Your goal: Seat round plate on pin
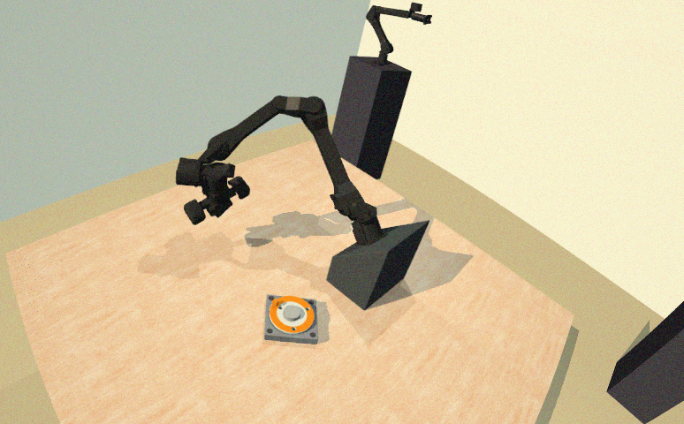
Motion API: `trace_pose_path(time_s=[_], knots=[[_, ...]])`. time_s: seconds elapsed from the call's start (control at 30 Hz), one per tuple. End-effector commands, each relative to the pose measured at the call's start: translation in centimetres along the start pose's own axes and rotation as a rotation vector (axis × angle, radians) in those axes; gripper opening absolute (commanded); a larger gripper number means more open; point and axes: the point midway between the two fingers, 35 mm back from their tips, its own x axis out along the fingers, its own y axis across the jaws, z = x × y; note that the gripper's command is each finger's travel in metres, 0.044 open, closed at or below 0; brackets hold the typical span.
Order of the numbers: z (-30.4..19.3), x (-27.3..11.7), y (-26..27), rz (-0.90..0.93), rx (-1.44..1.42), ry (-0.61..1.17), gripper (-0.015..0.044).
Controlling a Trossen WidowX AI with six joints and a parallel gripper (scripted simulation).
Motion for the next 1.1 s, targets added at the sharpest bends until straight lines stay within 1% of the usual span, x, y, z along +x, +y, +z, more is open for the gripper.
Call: trace_pose_path(time_s=[0.0, 0.1, 0.17, 0.23, 0.37, 0.43, 0.57, 0.63, 0.93, 1.07], knots=[[-6.0, -2.2, 3.6, 0.095, -0.311, 0.059, 0.0], [-10.7, -4.1, 5.2, 0.164, -0.545, 0.085, 0.0], [-12.0, -4.7, 5.5, 0.183, -0.605, 0.093, 0.0], [-15.8, -6.4, 5.9, 0.234, -0.769, 0.113, 0.0], [-22.6, -9.3, 5.5, 0.312, -1.131, 0.113, 0.0], [-23.6, -9.7, 5.4, 0.322, -1.189, 0.109, 0.0], [-28.8, -11.8, 4.1, 0.366, -1.528, 0.069, 0.0], [-29.7, -12.1, 3.7, 0.372, -1.585, 0.06, 0.0], [-29.9, -12.2, 4.0, 0.372, -1.585, 0.06, 0.0], [-30.4, -10.6, 4.4, 0.373, -1.585, 0.061, 0.0]])
